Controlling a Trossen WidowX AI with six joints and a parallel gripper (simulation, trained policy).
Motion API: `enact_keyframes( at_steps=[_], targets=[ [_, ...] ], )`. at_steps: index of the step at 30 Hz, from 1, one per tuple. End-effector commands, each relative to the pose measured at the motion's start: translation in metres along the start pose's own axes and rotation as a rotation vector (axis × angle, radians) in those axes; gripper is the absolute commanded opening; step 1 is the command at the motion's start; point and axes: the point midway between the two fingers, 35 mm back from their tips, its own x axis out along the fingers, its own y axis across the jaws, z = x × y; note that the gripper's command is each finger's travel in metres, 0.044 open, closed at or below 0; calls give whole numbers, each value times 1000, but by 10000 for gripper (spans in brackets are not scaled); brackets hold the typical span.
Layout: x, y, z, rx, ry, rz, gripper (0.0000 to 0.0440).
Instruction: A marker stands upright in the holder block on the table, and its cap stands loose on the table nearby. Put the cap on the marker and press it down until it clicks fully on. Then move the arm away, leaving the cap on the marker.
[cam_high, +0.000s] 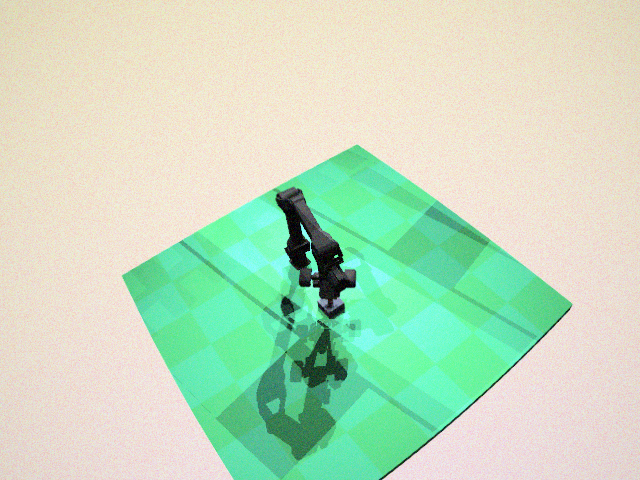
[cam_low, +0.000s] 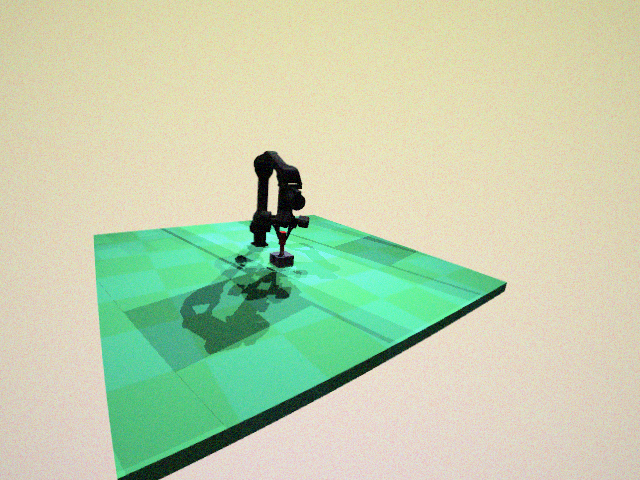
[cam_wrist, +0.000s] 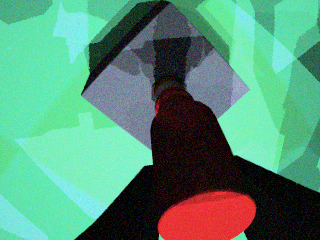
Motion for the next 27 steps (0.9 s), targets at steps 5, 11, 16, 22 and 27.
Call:
enact_keyframes(
  at_steps=[5, 11, 16, 22, 27],
  targets=[
    [25, -1, 0, -20, 34, -10, 0],
    [37, -3, 0, -33, 38, -25, 81],
    [42, -7, -7, -38, 69, -34, 103],
    [44, -9, -6, -48, 61, -38, 119],
    [46, -9, -4, -56, 52, -41, 126]
  ],
)
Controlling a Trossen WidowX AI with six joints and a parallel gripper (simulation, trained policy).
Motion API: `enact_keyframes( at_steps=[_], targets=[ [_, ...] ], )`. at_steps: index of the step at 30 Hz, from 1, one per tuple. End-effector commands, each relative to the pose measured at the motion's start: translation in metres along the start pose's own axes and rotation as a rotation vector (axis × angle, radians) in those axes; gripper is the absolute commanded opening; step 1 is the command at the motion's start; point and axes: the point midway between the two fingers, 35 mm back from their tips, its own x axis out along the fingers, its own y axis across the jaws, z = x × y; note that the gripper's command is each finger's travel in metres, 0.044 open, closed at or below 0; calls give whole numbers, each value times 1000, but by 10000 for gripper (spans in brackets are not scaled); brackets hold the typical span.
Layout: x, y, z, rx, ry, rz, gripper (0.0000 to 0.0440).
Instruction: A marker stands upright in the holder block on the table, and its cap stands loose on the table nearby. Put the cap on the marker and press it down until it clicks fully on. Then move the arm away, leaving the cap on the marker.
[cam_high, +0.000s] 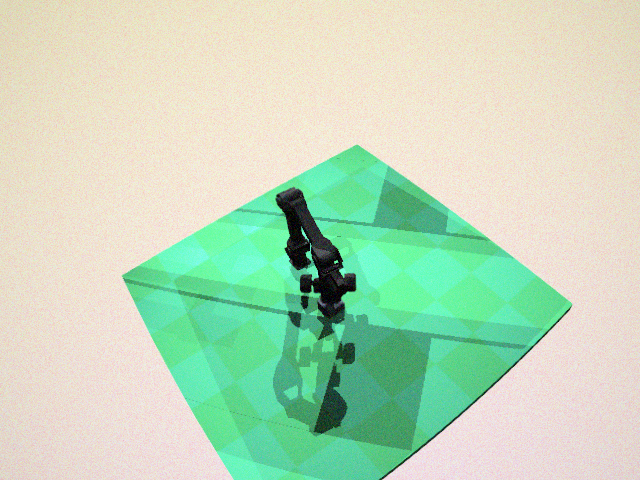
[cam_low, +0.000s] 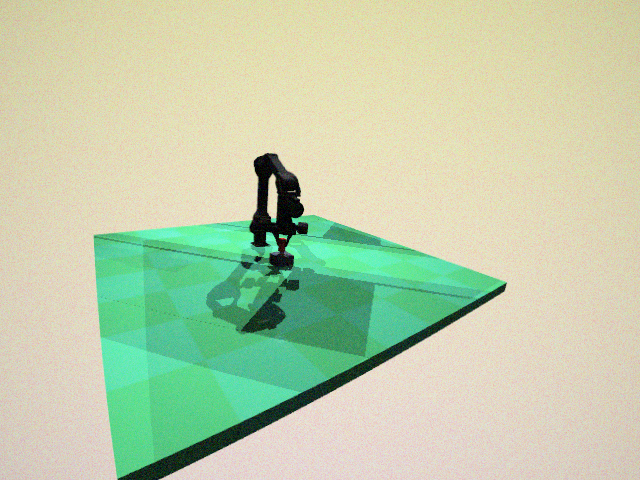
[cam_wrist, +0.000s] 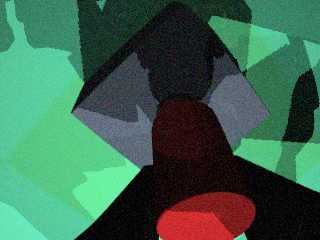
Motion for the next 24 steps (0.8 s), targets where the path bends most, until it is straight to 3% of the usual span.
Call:
enact_keyframes(
  at_steps=[1, 14, 20, 24],
  targets=[
    [15, -9, -6, -10, 41, -44, 127],
    [17, -11, -3, -27, 21, -51, 146],
    [21, -14, -14, -25, 56, -52, 200],
    [18, -16, -18, -28, 56, -45, 299]
  ],
)
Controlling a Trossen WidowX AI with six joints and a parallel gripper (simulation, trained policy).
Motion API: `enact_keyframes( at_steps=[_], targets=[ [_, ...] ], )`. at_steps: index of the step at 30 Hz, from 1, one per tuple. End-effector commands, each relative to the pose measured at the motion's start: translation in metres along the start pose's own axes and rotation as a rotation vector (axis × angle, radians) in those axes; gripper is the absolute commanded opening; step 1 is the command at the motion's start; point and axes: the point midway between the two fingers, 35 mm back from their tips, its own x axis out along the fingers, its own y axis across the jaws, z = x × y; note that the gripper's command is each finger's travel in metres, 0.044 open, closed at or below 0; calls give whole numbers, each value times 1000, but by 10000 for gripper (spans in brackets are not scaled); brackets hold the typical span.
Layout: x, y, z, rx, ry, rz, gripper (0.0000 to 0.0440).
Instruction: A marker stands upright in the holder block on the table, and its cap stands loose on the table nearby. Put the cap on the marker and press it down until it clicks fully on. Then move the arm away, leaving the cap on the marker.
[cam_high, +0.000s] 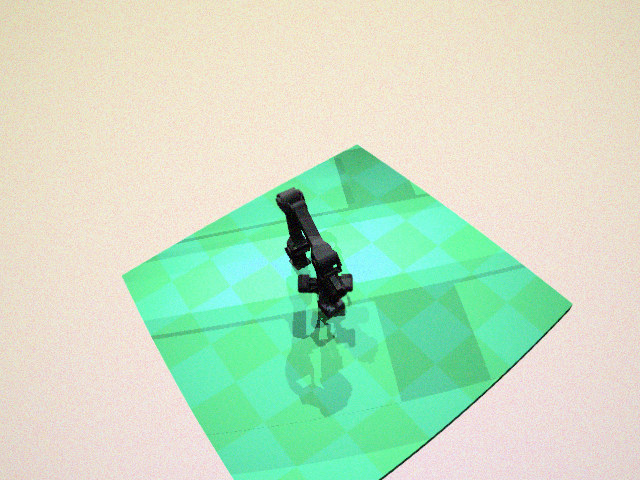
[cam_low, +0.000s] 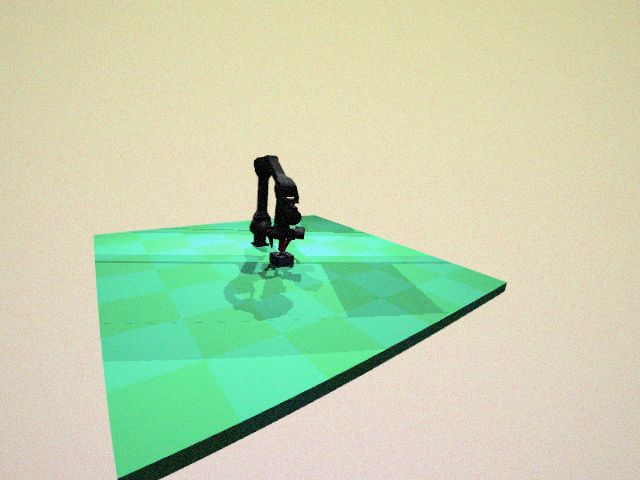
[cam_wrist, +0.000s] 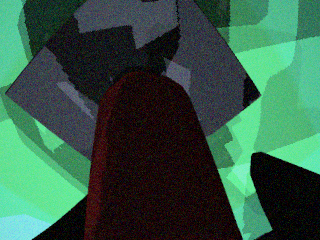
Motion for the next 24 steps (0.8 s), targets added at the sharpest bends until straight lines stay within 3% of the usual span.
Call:
enact_keyframes(
  at_steps=[1, 6, 24],
  targets=[
    [-1, -3, -5, -5, 0, 3, 325],
    [-4, -3, -6, -10, -29, 18, 440],
    [-59, 0, 1, 2, -200, 109, 440]
  ],
)
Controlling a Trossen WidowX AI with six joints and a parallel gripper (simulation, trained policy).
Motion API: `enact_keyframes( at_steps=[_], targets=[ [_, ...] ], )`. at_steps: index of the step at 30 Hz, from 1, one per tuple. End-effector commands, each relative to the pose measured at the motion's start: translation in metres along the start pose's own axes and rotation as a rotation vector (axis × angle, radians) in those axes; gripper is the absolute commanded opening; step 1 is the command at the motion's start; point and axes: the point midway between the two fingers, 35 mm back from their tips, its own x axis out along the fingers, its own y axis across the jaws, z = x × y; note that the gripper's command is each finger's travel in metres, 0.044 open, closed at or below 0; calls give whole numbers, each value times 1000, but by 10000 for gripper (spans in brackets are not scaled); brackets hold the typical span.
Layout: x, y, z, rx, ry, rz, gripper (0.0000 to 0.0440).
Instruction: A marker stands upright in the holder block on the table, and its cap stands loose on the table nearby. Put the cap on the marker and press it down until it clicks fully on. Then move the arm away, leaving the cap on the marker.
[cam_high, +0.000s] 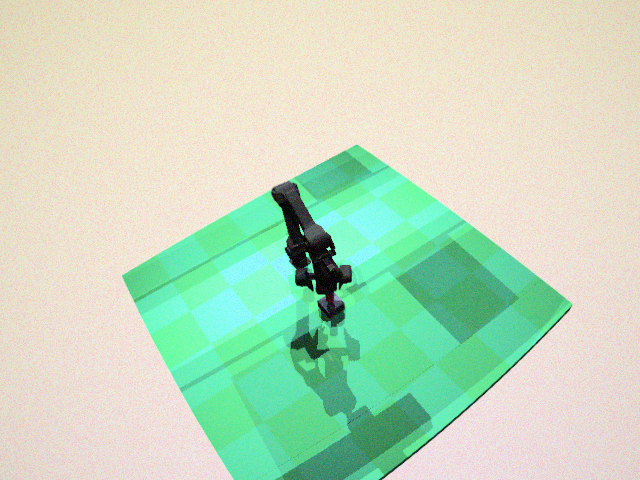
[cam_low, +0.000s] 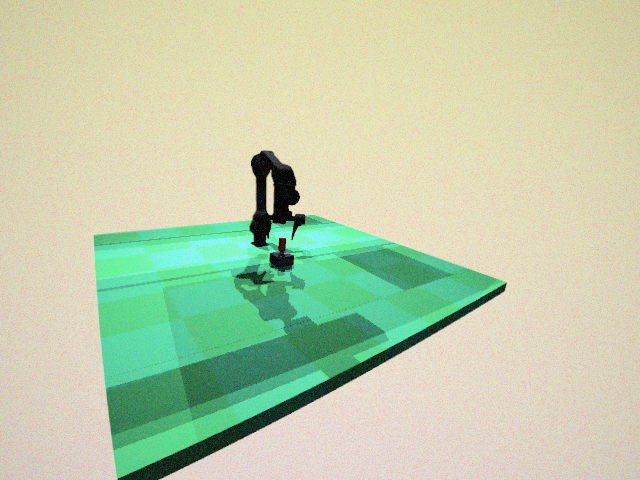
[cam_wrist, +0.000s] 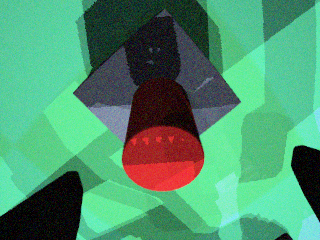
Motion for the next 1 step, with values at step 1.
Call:
enact_keyframes(
  at_steps=[1],
  targets=[
    [-13, 1, 2, 3, -32, 22, 440]
  ],
)
